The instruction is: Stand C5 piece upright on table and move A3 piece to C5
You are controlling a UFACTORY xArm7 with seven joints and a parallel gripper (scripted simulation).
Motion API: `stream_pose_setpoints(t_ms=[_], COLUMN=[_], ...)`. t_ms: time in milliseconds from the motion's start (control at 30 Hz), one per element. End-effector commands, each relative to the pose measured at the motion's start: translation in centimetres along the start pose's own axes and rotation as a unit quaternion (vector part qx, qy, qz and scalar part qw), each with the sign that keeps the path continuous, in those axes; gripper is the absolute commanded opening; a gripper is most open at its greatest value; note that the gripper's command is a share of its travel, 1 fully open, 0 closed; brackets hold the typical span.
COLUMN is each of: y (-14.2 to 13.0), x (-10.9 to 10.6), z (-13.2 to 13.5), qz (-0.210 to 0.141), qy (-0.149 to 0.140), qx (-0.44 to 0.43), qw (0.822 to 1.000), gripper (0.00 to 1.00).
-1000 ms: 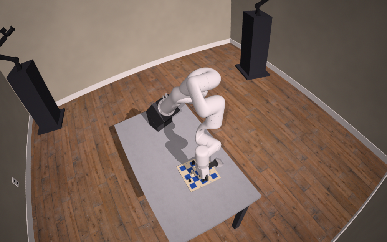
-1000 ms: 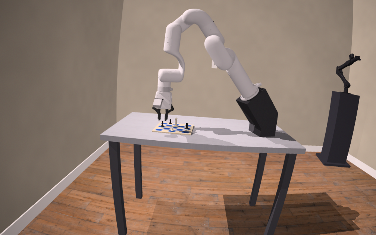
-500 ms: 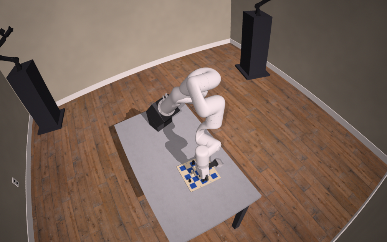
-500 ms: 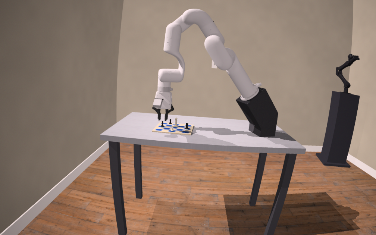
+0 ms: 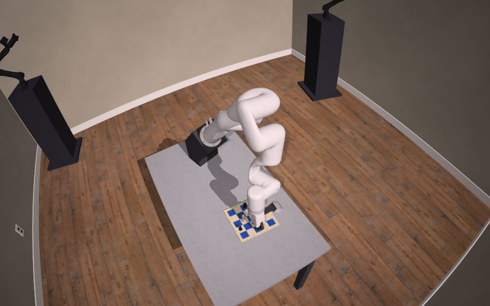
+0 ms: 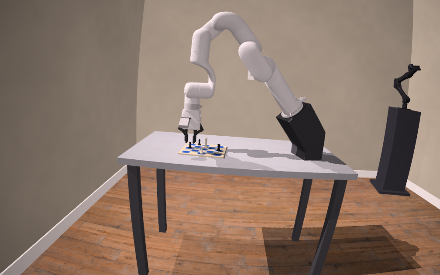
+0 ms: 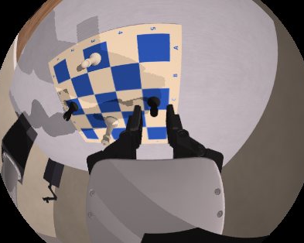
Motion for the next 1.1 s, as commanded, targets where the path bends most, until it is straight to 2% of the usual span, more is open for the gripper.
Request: stream_pose_setpoints(t_ms=[0, 233, 1067], y=[0.0, 0.0, 0.0], x=[0.8, 1.9, 2.2], z=[0.1, 0.1, 0.1], qz=[0.000, 0.000, 0.000], qy=[-0.002, -0.002, -0.002], qx=[0.000, 0.000, 0.000], qw=[1.000, 1.000, 1.000], gripper=[0.34, 0.34, 0.34])
Point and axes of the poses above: the point where the finger pads meet when closed, its own x axis out along the fingers, its own z axis across the jaws, y = z × x, the point moved 9 cm from there along -x, back along the fingers, and after that the axes turned 8 degrees about x, right-handed, at the moved point
